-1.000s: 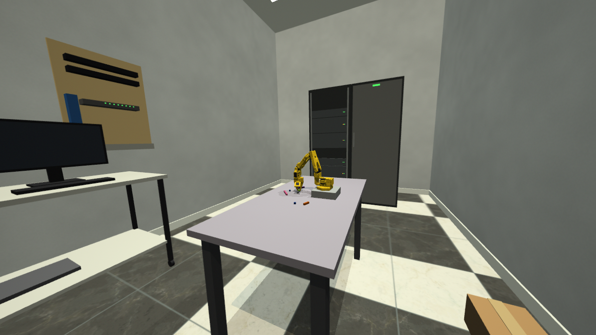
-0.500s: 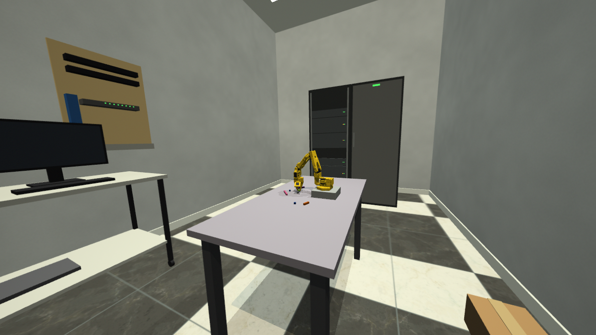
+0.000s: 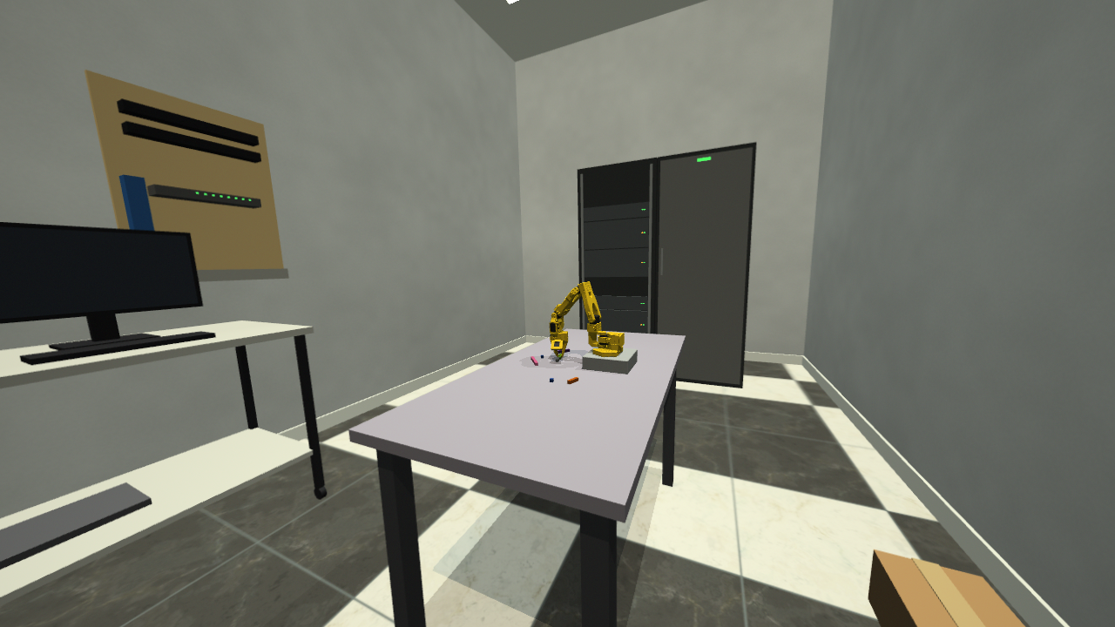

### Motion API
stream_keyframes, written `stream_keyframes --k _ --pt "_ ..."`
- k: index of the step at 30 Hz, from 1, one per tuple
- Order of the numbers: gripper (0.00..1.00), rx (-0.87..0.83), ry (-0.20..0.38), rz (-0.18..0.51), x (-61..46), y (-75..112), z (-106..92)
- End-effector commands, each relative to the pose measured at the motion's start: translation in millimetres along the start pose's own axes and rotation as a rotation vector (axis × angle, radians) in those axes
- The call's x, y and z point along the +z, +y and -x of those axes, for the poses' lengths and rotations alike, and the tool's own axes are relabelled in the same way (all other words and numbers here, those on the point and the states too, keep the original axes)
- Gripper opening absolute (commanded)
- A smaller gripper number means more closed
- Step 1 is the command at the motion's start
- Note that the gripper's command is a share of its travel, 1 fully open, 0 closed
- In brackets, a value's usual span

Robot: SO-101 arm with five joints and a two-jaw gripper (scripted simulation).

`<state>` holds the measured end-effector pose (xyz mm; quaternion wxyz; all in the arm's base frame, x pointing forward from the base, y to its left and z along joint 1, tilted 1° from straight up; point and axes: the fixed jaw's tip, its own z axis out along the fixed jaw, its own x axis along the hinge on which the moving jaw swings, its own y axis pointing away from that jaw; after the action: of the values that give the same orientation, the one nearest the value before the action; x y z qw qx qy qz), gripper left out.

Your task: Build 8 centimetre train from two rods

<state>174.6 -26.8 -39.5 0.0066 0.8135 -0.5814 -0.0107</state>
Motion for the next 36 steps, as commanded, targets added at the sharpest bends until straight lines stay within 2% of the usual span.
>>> stream_keyframes --k 1,16,36 --pt "0.00 0.010 -0.004 0.003 -2.3 1.2 -1.2" --pt "0.00 0.010 -0.004 0.003 -31.1 -1.8 -1.6" --pt "0.00 0.010 -0.004 0.003 -31.6 -1.3 -1.8"
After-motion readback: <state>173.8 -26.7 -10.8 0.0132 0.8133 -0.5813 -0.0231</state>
